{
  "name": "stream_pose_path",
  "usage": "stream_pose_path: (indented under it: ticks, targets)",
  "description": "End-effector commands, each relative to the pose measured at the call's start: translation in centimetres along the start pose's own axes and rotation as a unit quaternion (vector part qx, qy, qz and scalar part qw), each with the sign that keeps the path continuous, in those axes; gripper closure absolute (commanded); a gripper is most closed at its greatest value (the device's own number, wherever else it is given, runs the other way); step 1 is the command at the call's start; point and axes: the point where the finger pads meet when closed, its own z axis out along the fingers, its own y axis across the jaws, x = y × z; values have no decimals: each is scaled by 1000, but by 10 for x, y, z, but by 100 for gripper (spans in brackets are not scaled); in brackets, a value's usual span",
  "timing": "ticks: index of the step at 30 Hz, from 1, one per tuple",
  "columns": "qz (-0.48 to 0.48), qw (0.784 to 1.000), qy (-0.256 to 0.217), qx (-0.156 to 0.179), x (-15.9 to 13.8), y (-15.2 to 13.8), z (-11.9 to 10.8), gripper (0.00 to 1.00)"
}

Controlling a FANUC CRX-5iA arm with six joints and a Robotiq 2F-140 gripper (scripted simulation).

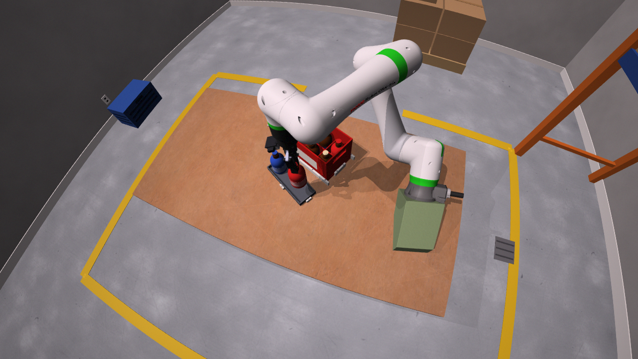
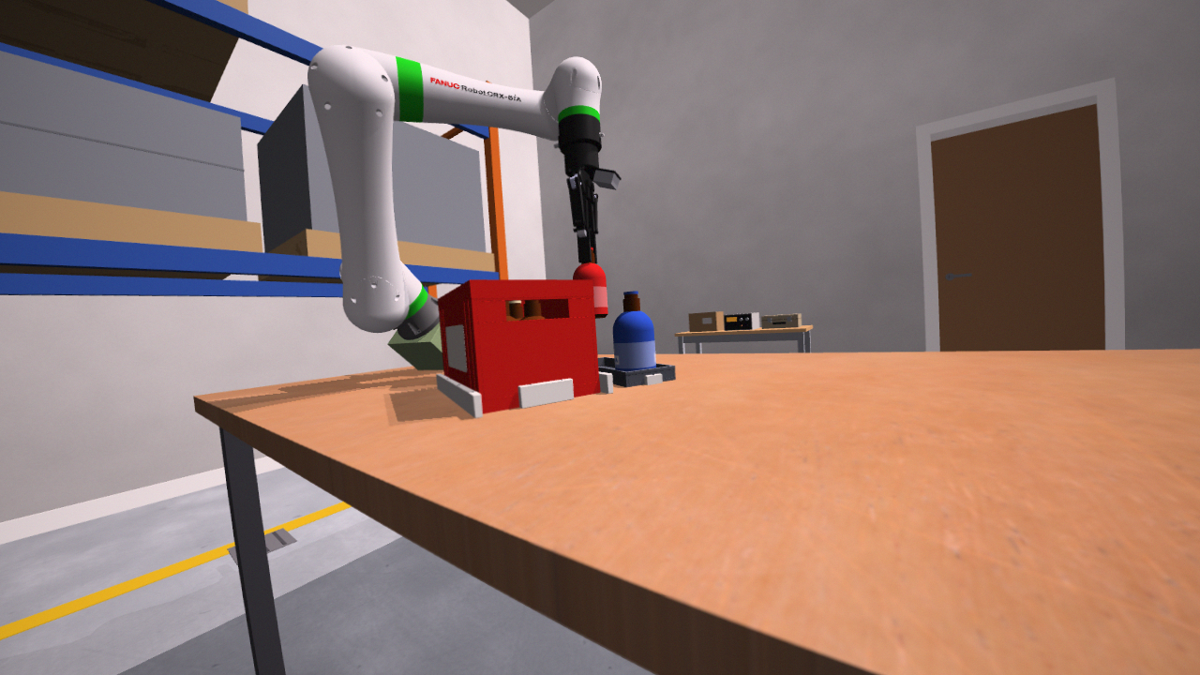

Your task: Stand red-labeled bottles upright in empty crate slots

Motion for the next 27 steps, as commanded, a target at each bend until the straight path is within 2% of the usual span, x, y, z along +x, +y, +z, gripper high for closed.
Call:
stream_pose_path:
  ticks: [1,27]
  targets:
    - [0,1000,1,0,0,0,-4,90]
    - [0,1000,1,0,0,0,-28,90]
